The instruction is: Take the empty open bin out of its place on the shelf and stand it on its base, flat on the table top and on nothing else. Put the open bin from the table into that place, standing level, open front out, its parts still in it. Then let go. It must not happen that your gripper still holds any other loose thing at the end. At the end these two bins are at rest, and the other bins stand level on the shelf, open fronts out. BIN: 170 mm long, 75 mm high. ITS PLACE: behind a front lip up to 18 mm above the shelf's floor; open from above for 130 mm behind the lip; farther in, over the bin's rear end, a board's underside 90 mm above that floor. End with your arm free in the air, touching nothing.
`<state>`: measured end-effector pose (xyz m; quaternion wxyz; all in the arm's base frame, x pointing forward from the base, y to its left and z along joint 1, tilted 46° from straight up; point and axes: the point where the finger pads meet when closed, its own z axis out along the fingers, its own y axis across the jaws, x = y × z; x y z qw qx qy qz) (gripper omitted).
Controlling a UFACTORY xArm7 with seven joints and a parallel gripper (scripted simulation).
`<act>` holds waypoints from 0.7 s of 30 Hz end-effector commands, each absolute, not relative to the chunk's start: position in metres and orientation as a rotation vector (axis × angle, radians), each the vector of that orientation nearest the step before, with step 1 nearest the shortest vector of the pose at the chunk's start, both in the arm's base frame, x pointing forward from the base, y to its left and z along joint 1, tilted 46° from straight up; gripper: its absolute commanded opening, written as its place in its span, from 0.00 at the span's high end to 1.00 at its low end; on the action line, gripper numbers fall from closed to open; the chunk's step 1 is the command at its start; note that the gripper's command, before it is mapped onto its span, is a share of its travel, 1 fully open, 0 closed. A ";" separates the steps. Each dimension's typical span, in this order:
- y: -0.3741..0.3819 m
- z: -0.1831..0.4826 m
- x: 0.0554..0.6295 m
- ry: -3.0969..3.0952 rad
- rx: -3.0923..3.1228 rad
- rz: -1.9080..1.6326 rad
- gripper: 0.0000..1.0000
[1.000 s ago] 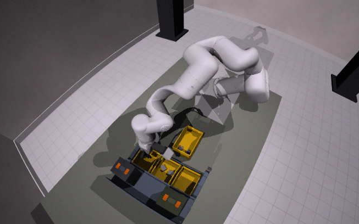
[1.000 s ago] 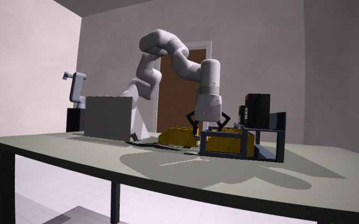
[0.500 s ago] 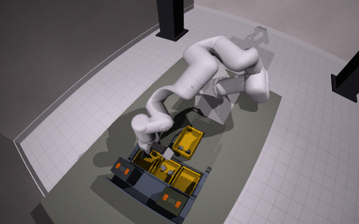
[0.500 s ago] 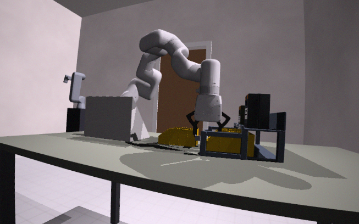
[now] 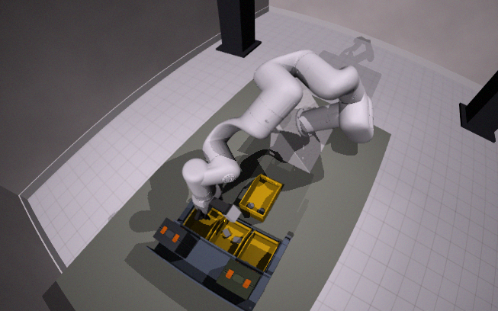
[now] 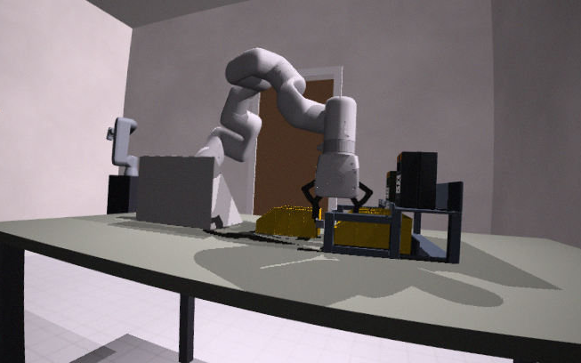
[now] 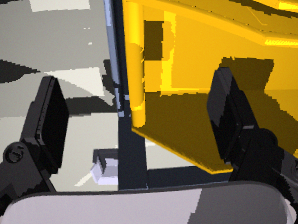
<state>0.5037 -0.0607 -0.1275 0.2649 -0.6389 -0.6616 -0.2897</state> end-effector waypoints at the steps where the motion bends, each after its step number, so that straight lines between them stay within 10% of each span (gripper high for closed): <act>1: -0.062 -0.128 0.505 -1.789 -1.731 -0.784 0.05; 21: -0.055 -0.135 0.505 -1.789 -1.731 -0.784 0.05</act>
